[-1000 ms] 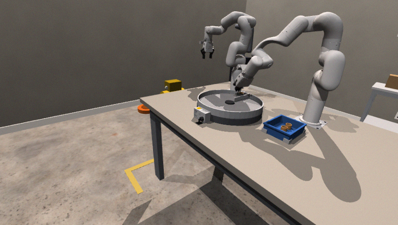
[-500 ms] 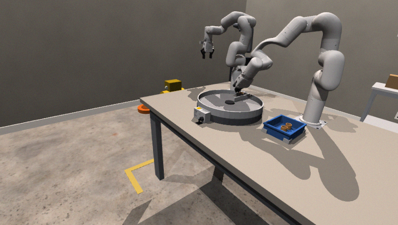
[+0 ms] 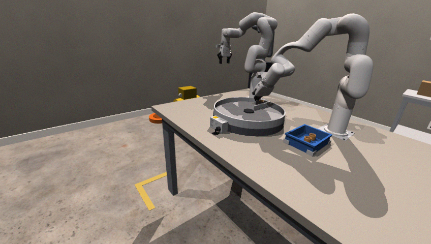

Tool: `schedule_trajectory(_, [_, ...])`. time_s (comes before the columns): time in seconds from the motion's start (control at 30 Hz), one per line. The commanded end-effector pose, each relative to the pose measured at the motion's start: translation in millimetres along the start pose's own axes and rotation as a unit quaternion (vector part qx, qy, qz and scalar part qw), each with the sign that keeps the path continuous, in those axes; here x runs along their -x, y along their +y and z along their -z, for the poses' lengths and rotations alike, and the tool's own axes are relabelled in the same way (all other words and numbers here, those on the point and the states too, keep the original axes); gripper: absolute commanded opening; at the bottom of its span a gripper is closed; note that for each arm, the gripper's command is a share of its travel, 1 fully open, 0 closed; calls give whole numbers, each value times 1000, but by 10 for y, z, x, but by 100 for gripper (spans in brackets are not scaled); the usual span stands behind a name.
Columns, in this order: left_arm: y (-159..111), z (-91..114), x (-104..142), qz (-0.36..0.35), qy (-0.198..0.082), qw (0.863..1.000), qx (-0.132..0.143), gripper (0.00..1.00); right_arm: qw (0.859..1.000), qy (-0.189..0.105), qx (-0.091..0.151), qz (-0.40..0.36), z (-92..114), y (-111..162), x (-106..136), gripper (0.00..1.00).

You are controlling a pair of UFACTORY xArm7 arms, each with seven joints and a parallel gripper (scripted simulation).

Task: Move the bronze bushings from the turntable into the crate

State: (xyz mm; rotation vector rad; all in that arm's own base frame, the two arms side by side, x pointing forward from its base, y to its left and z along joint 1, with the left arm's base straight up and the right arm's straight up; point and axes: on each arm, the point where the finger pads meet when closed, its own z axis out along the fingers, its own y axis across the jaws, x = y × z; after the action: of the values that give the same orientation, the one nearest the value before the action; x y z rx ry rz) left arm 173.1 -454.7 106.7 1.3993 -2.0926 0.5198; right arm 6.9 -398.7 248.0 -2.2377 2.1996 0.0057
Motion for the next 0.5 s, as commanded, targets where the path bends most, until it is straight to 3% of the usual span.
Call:
schedule_trajectory(0.0, [-9,6,-14,-1,1,1000,-1,12,1000,3,0,0,20,0,-12,100])
schedule_trajectory(0.47, [-9,-77,55,-1,1,1000,-1,12,1000,3,0,0,20,0,-12,100])
